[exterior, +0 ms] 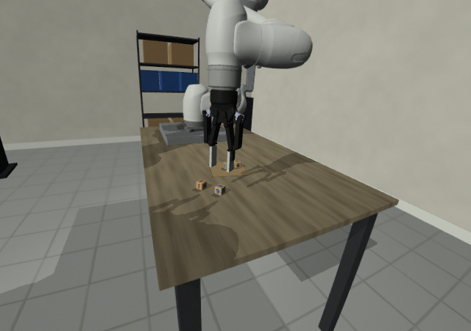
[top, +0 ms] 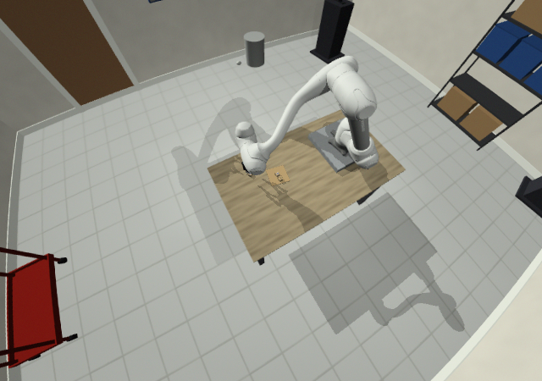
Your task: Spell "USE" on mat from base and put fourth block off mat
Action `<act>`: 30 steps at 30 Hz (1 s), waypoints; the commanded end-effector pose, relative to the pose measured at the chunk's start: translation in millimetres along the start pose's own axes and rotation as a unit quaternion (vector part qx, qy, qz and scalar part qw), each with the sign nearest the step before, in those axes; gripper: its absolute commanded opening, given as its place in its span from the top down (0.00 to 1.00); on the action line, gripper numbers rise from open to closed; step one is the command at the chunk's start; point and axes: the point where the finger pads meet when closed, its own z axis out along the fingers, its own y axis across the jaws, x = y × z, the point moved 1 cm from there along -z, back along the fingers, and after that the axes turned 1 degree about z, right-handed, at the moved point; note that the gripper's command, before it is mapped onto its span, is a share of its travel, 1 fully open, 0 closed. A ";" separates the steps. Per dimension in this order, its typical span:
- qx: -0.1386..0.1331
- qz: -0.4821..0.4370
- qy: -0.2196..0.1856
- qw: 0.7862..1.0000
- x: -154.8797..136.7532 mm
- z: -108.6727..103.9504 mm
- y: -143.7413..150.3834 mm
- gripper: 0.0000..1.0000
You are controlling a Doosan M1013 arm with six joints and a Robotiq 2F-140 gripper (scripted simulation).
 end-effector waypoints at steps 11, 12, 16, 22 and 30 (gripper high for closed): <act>0.000 0.000 -0.001 1.000 3.1 -1.9 0.3 0.63; 0.000 0.000 -0.001 1.000 3.1 -1.9 0.3 0.63; 0.000 0.000 -0.001 1.000 3.1 -1.0 0.3 0.63; 0.000 0.000 -0.001 1.000 3.1 2.7 0.3 0.63; 0.000 0.000 -0.001 1.000 3.1 9.3 0.3 0.63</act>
